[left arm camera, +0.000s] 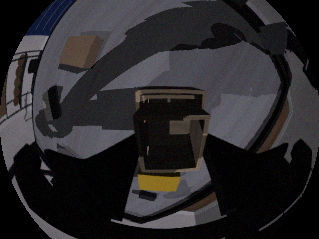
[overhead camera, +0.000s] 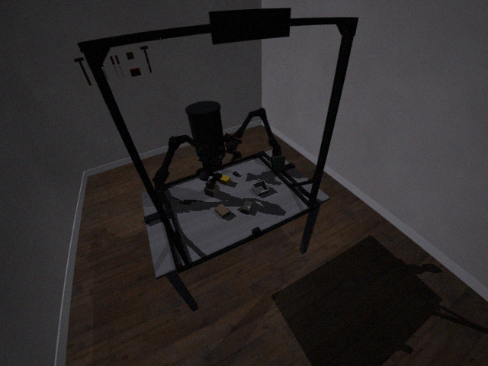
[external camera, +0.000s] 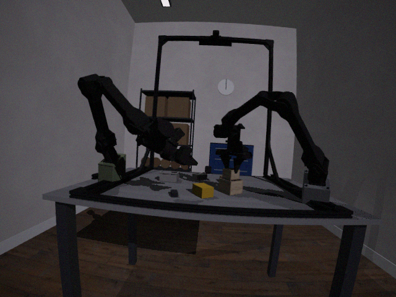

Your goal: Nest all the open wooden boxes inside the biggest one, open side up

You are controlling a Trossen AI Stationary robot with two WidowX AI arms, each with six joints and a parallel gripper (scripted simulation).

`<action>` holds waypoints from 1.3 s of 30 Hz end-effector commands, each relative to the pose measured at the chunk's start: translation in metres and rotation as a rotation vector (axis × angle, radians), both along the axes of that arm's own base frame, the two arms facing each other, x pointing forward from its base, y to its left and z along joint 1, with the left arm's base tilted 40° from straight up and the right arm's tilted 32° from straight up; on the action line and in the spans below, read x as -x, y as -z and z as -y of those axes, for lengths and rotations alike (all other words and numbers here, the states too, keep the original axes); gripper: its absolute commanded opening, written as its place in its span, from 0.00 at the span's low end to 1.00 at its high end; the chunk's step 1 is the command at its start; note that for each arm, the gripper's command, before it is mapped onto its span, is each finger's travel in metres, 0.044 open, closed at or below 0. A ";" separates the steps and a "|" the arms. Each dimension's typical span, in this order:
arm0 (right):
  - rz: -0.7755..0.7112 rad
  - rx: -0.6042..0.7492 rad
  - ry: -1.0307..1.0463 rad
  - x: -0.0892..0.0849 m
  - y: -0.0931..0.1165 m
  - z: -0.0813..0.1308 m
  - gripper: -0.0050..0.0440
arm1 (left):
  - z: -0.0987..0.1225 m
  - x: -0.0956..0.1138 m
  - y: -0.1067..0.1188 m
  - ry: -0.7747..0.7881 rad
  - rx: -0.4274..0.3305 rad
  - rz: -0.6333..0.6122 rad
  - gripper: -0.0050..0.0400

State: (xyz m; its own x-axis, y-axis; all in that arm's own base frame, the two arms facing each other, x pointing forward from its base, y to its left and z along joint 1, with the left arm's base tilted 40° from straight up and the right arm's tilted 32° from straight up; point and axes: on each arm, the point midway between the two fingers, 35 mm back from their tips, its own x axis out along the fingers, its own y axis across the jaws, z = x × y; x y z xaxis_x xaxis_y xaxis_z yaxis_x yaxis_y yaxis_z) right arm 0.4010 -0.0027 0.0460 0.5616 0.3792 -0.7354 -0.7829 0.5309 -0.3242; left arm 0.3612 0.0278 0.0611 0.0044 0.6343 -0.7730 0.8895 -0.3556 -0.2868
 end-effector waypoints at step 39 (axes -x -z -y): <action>0.004 0.000 -0.004 0.000 0.000 0.000 0.92 | -0.006 0.001 0.008 0.002 -0.005 -0.008 0.11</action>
